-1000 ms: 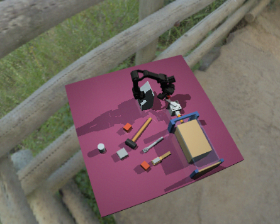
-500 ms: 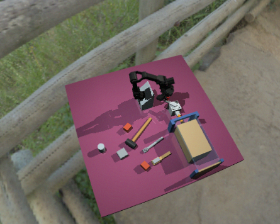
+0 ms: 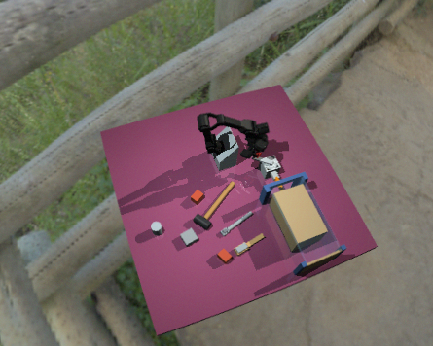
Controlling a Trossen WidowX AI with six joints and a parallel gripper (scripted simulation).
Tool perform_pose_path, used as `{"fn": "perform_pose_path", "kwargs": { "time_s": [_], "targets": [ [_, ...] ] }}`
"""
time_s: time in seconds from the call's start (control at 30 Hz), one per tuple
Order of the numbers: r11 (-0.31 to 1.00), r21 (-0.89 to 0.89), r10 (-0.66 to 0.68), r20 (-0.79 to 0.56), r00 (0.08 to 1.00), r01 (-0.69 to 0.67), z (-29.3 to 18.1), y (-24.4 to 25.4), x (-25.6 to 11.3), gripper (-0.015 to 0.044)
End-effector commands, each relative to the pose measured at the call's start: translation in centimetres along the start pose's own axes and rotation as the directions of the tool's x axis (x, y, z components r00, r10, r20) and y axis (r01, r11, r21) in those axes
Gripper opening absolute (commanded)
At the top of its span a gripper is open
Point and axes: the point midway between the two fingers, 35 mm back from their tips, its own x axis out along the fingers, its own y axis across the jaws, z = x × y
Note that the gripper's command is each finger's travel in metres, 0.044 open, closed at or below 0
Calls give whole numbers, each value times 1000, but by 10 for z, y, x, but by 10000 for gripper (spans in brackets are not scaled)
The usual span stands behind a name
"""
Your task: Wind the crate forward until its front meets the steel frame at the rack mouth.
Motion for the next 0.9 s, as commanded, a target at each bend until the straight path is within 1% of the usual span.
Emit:
{"fn": "perform_pose_path", "kwargs": {
  "time_s": [0.0, 0.87],
  "targets": [
    [999, 1, -34, 6, 999, 34, 2, -12, 4, 0],
    [999, 2, -37, 7, 999, 37, 21, -37, 12, 0]
  ]
}}
